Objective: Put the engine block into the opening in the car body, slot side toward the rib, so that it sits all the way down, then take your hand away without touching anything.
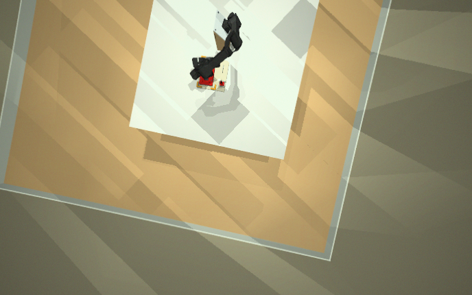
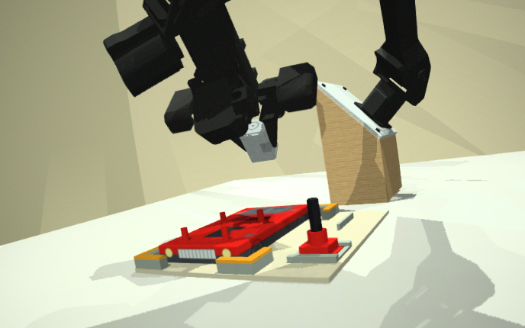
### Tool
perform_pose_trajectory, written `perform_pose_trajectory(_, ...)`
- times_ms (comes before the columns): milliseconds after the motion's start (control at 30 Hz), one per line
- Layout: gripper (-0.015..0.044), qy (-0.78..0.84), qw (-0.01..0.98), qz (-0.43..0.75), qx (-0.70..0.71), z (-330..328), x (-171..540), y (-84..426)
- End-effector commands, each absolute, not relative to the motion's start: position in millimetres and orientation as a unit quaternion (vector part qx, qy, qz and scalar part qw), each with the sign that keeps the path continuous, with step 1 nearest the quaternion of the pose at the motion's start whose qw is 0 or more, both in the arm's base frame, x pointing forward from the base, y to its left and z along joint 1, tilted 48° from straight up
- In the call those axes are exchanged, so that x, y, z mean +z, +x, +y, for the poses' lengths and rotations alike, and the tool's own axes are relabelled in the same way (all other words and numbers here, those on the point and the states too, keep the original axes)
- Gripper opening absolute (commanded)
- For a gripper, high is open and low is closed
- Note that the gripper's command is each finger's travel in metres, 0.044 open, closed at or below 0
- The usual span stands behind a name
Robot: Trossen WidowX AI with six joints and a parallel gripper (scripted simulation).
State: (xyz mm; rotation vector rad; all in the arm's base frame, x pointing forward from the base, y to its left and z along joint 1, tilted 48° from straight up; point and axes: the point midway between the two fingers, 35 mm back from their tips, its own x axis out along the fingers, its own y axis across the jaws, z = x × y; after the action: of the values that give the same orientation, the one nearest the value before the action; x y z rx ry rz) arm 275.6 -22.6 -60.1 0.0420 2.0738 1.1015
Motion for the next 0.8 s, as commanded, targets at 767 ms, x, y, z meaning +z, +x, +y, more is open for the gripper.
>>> perform_pose_trajectory(767, 0.0, 0.016, 0.382, 0.817, 0.431, 6.8, -89.6, 271.8)
